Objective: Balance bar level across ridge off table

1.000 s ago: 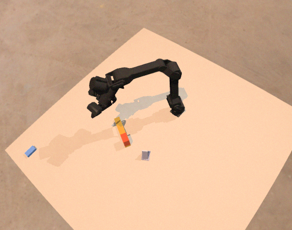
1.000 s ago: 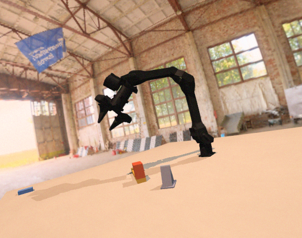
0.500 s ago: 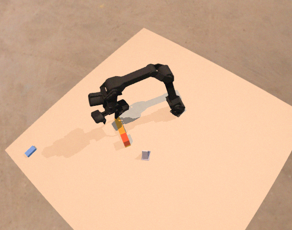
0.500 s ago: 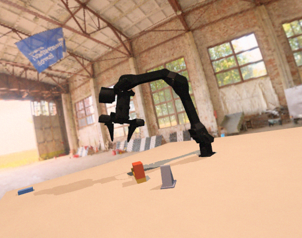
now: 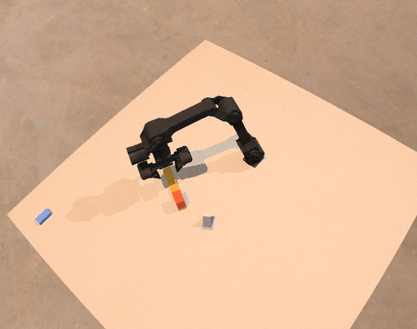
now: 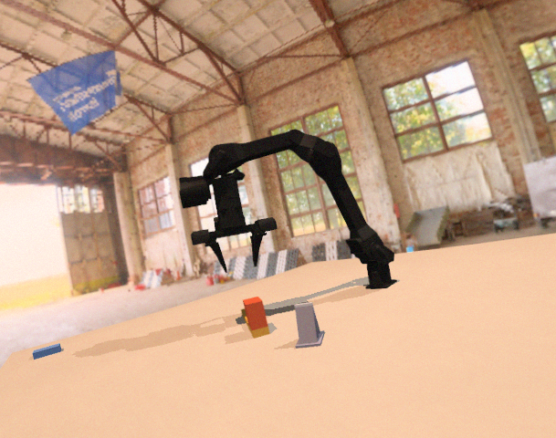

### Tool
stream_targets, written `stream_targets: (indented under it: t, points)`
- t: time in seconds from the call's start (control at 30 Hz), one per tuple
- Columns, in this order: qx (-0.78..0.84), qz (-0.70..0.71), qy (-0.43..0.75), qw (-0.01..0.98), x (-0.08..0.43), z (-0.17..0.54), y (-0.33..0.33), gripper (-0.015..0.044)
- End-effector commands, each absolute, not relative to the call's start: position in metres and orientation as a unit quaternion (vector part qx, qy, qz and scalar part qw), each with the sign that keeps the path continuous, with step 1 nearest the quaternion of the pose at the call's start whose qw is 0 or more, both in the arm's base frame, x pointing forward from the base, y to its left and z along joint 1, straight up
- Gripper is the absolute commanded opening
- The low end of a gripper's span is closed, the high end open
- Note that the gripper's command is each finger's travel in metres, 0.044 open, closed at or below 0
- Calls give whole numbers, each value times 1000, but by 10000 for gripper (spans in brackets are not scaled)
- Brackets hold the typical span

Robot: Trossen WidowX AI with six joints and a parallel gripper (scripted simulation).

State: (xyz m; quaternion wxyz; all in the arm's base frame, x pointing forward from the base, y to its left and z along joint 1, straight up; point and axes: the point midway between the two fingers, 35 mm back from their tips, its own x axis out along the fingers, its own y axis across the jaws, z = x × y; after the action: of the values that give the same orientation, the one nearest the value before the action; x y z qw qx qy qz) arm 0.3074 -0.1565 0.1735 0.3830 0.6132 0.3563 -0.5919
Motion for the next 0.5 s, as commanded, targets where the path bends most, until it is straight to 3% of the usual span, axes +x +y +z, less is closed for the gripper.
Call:
stream_targets:
  t: [0.0, 0.47]
  points:
    - [611, -597, 356, 378, 308, 159, -158, 315]
    - [611, -597, 356, 378, 309, 77, -158, 315]
